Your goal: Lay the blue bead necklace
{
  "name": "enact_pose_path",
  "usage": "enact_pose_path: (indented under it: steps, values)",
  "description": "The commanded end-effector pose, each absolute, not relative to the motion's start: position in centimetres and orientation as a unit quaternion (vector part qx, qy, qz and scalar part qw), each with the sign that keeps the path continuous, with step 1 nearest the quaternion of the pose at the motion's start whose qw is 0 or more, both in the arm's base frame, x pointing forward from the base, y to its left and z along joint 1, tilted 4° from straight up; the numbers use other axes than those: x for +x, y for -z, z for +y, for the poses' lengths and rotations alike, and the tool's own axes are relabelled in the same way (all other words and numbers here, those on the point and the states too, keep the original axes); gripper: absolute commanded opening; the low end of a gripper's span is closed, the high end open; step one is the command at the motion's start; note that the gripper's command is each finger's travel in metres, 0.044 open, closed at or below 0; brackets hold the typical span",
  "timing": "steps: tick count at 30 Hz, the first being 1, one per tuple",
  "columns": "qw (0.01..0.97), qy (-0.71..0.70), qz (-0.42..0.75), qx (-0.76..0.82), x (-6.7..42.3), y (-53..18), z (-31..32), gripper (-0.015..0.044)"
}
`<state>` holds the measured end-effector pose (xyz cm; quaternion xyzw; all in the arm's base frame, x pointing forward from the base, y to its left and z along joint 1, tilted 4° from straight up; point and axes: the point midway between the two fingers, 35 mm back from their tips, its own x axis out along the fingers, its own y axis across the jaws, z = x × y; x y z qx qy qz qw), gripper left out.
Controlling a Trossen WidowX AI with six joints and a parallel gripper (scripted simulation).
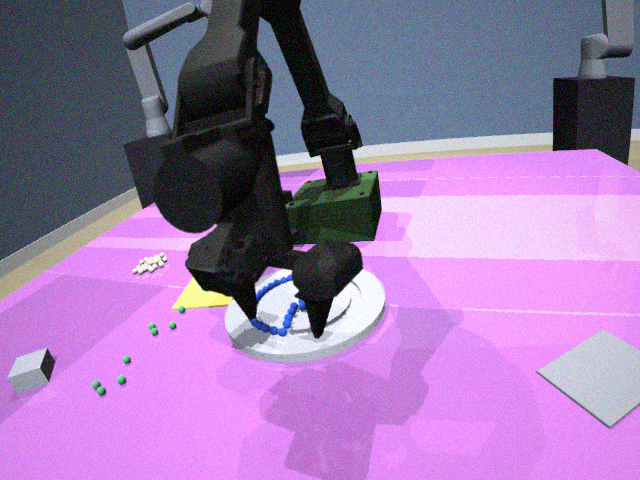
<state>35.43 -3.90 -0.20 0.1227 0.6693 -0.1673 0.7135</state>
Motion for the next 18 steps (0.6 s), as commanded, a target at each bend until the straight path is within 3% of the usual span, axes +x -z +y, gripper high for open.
enact_pose_path:
  steps: [1,5,17,18]
  values:
    - [0.713,0.169,0.669,0.125,35.4,0.1,-3.9,0.044]
    - [0.713,0.169,0.669,0.125,35.4,0.1,-3.9,0.044]
    - [0.707,0.184,0.667,0.142,27.5,-2.0,-1.4,0.0125]
    - [0.707,0.186,0.667,0.144,26.7,-2.1,-1.2,0.012]
